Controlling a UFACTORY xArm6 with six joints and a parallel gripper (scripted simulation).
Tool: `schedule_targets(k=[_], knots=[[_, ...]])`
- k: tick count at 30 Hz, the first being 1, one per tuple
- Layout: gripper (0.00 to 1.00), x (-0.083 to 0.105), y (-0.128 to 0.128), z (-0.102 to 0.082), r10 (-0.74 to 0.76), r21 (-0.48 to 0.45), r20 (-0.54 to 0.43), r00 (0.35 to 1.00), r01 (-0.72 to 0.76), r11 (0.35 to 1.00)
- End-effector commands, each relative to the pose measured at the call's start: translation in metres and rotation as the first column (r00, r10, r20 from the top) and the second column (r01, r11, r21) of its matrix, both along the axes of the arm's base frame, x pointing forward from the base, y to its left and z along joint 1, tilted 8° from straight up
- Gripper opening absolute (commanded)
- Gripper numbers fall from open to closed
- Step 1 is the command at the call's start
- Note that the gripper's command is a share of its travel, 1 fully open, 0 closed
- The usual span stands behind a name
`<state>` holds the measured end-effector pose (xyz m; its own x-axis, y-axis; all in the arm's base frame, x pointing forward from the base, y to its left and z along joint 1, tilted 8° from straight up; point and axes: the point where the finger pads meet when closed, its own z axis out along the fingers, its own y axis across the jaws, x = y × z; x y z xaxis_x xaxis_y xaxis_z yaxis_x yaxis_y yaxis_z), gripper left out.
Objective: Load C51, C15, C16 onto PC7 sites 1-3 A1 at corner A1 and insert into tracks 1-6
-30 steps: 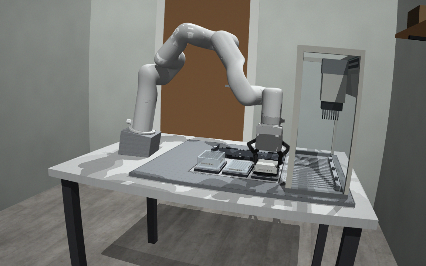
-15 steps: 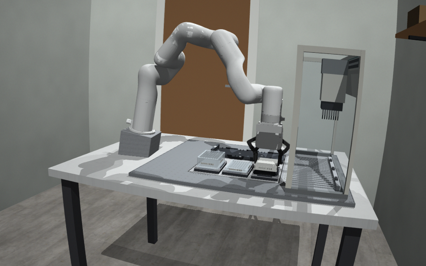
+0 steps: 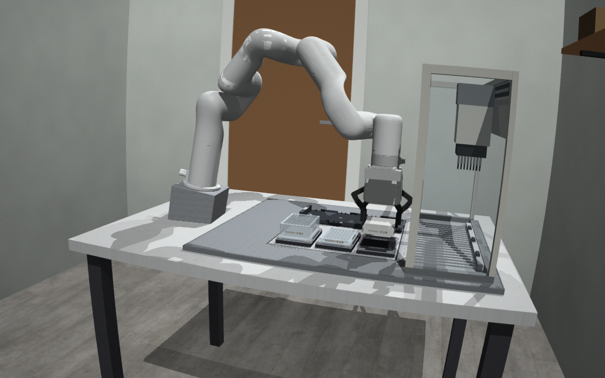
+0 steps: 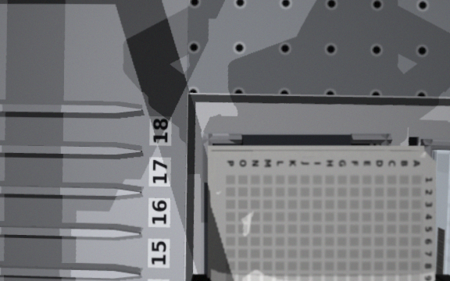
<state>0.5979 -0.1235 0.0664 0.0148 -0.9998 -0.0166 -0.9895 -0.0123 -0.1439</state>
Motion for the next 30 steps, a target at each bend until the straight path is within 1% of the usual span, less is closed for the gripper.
schedule_targets(k=[1, 7, 9, 24, 26, 30], knots=[[0.00, 0.000, -0.001, 0.010, 0.000, -0.001, 0.005, 1.000, 0.000, 1.000], [0.00, -0.001, -0.001, 0.020, 0.000, -0.001, 0.005, 1.000, 0.000, 1.000], [0.00, -0.001, -0.001, 0.020, 0.000, -0.001, 0.005, 1.000, 0.000, 1.000], [0.00, -0.005, -0.001, 0.044, 0.000, -0.001, 0.005, 1.000, 0.000, 1.000], [0.00, -0.005, -0.001, 0.044, 0.000, -0.001, 0.005, 1.000, 0.000, 1.000], [0.00, -0.006, -0.001, 0.051, 0.000, -0.001, 0.005, 1.000, 0.000, 1.000]])
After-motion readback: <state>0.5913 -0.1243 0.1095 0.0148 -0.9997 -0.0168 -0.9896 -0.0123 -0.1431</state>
